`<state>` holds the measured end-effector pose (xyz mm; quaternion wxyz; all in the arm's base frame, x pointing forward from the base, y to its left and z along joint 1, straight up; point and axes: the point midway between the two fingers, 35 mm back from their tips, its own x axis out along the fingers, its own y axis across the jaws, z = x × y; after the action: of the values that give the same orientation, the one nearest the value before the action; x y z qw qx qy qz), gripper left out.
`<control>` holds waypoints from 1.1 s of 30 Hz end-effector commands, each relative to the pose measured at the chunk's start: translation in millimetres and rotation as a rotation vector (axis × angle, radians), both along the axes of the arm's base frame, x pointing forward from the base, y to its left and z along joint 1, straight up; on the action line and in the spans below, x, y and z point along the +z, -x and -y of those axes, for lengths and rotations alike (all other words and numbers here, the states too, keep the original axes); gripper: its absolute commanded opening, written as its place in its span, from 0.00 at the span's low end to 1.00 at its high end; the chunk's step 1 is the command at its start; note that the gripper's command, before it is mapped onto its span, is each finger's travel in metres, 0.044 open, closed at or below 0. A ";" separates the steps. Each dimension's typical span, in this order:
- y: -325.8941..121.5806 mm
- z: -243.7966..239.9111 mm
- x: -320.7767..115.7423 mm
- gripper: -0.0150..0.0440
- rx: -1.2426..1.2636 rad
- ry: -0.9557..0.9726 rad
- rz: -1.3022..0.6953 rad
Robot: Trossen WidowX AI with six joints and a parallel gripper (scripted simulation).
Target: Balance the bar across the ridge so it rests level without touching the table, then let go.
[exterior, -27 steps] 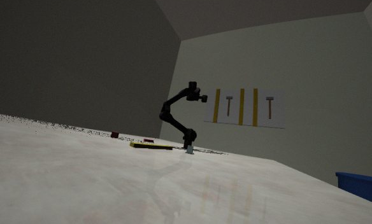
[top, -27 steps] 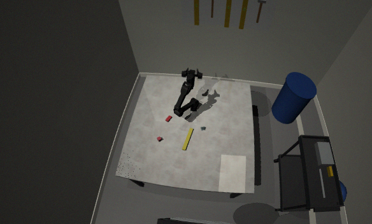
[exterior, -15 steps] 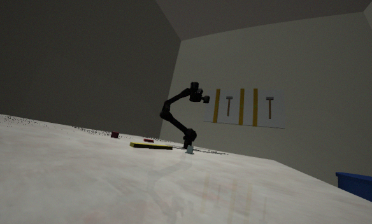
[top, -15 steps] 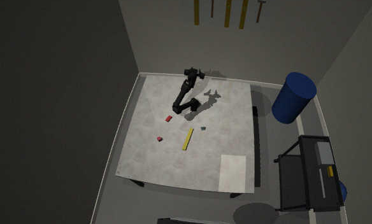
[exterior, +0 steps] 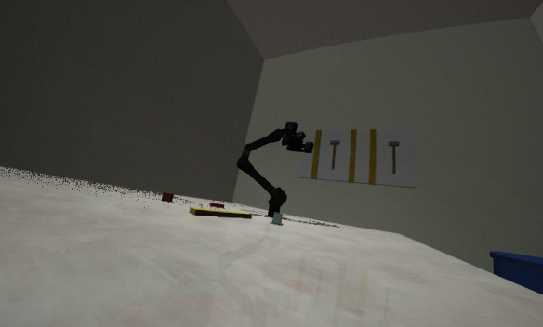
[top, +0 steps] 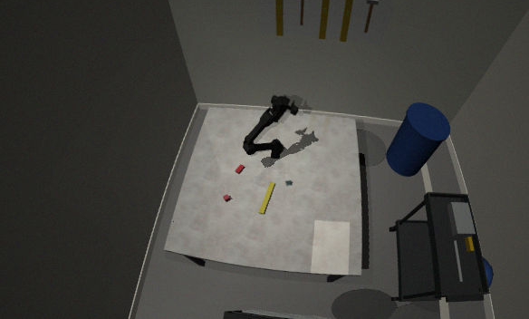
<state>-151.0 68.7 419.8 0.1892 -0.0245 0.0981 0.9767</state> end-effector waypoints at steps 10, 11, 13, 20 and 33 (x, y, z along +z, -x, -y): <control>-8.0 -61.1 -15.2 0.79 -0.255 0.105 0.070; -9.3 -65.5 -16.5 0.79 -0.273 0.113 0.075; -12.3 -74.2 -19.2 0.79 -0.309 0.129 0.084; -25.9 -103.4 -29.4 0.79 -0.436 0.188 0.116; -64.2 -151.3 -48.9 0.79 -0.672 0.303 0.156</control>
<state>-99.3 207.7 375.5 0.4714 -0.0910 0.2138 0.8508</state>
